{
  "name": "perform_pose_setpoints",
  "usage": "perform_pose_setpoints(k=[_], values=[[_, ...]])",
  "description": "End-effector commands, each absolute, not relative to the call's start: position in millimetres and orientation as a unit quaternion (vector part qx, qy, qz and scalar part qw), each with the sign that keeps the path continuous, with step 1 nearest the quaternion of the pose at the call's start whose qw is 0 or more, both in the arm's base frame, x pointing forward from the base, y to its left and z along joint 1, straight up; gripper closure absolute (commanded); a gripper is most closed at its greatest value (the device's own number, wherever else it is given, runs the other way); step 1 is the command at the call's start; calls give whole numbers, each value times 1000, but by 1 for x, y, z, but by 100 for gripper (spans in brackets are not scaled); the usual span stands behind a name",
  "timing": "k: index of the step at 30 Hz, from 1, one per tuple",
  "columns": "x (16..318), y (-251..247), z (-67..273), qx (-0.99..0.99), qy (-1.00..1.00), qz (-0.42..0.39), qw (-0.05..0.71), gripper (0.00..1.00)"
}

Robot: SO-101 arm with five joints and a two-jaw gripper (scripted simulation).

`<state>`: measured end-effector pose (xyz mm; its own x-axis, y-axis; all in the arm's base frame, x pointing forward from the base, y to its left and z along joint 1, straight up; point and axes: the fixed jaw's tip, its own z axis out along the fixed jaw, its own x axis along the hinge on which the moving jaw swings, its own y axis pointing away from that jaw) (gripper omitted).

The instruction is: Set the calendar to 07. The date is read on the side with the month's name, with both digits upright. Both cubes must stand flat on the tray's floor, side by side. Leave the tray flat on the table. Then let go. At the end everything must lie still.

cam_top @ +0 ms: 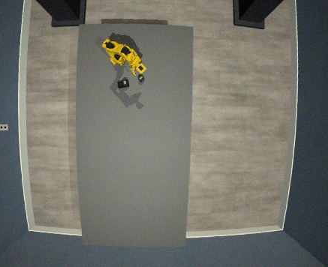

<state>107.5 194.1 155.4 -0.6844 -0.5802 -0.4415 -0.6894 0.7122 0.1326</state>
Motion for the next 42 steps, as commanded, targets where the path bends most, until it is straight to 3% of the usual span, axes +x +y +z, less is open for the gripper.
perform_pose_setpoints(k=[1, 13, 32, 42], values=[[108, 200, 165, -343, 902, 166, 205, 65], [108, 201, 159, -343, 905, 158, 194, 65], [108, 200, 74, -354, 934, 24, 30, 65], [109, 202, 65, -354, 935, 16, 20, 65]])
